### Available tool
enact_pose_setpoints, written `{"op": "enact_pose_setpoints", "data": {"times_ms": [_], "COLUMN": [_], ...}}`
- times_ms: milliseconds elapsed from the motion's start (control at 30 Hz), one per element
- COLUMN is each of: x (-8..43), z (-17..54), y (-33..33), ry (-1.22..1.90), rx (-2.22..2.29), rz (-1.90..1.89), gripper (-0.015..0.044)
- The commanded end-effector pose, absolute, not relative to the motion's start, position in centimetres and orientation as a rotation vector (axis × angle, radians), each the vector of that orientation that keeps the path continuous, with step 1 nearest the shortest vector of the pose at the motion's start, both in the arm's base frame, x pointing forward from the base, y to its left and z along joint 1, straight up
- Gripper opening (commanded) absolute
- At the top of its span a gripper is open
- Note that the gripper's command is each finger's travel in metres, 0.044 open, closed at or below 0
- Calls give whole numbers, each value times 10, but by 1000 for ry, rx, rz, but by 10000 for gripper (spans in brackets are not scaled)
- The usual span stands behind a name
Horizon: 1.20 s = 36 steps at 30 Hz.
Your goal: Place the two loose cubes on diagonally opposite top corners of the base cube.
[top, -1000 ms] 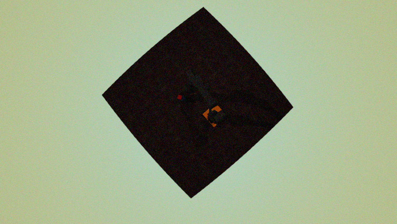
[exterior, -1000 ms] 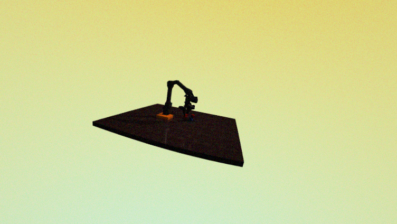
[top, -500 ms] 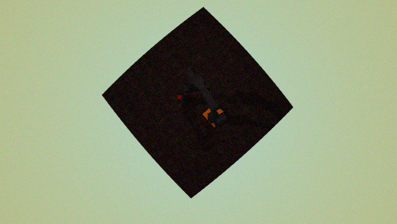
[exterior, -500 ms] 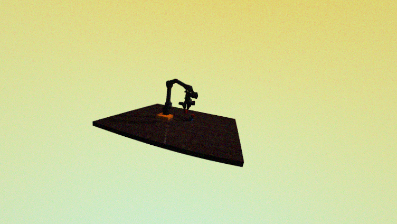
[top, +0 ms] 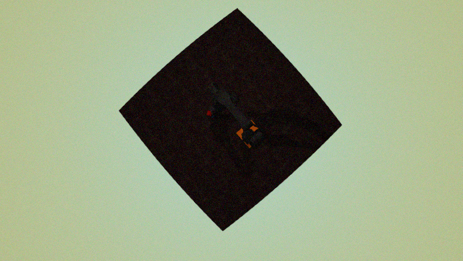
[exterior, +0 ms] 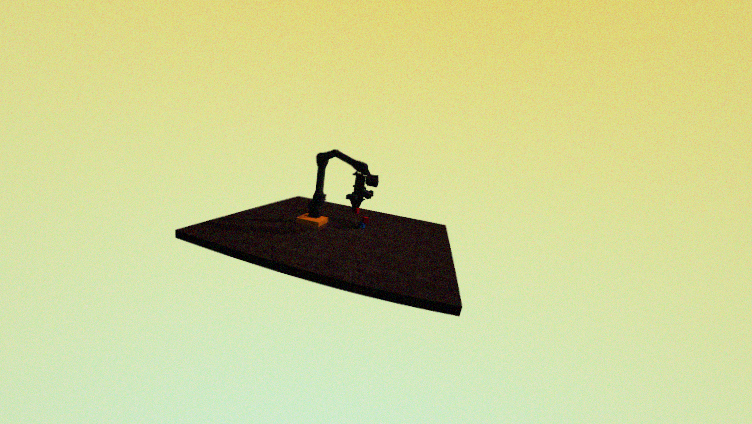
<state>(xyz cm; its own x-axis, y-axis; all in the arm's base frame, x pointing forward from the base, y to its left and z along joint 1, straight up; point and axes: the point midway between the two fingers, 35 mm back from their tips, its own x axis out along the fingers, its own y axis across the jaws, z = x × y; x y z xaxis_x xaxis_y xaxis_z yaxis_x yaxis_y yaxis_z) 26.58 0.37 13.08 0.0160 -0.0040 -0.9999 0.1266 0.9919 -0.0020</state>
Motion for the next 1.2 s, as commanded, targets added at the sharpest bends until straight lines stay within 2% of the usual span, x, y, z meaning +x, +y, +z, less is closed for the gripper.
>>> {"op": "enact_pose_setpoints", "data": {"times_ms": [0, 767, 1167], "x": [269, 272, 272], "z": [130, 123, 103], "y": [14, 88, 89], "ry": [1551, 1481, 1476], "rx": [14, -546, -566], "rz": [-19, 540, 560], "gripper": [105, 105, 105]}}
